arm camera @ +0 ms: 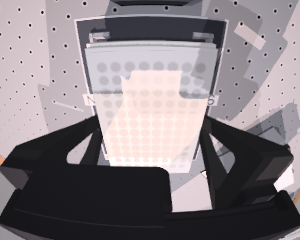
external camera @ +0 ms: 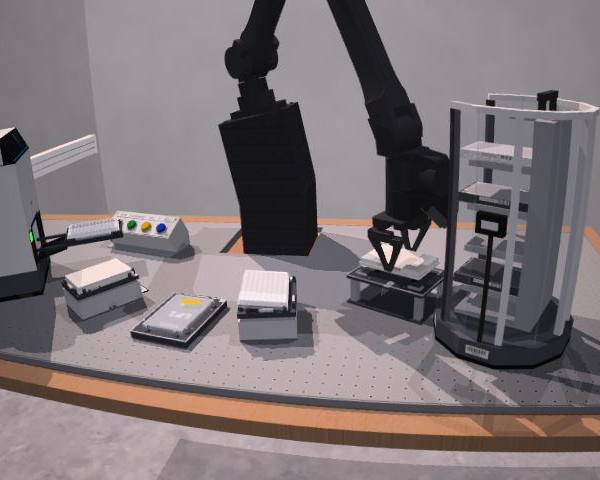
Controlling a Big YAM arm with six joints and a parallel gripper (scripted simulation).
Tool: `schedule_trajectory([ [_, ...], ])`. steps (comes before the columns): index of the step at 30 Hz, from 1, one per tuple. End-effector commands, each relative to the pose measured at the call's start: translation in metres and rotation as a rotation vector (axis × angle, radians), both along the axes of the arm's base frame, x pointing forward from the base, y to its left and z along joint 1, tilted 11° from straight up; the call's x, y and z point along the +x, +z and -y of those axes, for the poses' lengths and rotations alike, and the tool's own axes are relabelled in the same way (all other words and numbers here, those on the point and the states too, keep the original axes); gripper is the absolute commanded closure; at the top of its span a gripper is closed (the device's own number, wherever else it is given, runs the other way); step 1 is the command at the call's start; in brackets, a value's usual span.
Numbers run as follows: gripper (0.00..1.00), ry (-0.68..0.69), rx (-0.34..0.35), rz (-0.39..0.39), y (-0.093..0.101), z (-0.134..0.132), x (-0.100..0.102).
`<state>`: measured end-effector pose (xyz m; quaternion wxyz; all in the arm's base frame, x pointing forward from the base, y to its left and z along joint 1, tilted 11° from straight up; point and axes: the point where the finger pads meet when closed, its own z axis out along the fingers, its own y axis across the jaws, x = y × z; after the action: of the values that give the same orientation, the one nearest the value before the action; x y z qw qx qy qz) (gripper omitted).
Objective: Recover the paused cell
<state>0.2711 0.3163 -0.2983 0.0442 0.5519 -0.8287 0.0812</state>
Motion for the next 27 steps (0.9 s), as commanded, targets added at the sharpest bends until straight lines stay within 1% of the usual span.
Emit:
schedule_trajectory([
  [1,0.16,-0.003,0.016,0.015,-0.0059,-0.0061,0.0117],
  [4,0.16,-0.002,0.015,0.014,-0.0039,-0.0063,0.0114],
  [27,0.16,-0.003,0.014,0.013,-0.0096,-0.0047,0.0112],
])
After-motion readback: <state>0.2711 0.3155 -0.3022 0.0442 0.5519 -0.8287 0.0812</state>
